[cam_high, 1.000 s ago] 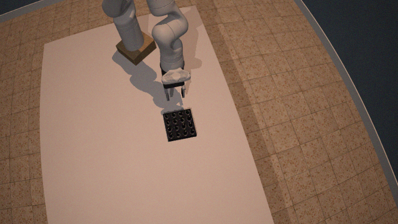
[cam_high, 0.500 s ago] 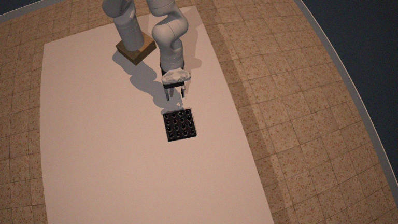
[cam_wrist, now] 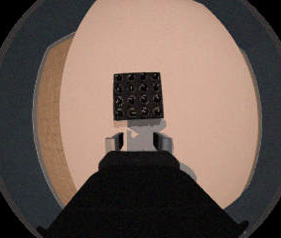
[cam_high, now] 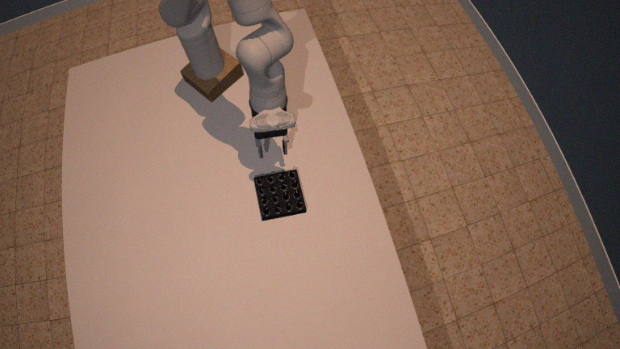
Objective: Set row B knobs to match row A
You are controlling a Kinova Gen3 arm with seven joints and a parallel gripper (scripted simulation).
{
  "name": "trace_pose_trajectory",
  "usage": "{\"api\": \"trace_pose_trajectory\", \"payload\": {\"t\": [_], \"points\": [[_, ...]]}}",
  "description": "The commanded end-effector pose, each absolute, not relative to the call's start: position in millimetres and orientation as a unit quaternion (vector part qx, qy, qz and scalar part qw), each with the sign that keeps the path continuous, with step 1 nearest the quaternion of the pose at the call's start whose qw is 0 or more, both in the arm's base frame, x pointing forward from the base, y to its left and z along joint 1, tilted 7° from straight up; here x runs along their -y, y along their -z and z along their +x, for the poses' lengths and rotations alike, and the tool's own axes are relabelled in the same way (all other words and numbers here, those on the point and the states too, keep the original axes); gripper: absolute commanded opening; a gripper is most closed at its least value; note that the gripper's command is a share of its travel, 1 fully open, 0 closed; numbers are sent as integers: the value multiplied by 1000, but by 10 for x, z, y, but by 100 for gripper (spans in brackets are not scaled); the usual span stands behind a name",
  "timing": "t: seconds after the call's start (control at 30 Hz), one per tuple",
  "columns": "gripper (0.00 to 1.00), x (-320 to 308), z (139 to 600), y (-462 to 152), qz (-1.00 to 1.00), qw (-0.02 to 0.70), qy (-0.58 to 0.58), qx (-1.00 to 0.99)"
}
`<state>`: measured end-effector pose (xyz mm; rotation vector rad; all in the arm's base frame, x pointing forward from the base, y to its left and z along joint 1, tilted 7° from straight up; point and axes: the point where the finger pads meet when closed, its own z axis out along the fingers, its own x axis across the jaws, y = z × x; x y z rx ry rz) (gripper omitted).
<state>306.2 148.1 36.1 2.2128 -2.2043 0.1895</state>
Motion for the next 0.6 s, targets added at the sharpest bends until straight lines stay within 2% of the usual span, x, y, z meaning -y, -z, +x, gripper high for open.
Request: {"api": "trace_pose_trajectory", "payload": {"t": [0.0, 0.27, 0.57], "points": [[100, -1485, 3108, -370, 679, 5, -62, 731], [100, -1469, 3232, -394, 594, 1, -65, 802], [100, -1469, 3457, -463, 397, -12, -66, 915]]}}
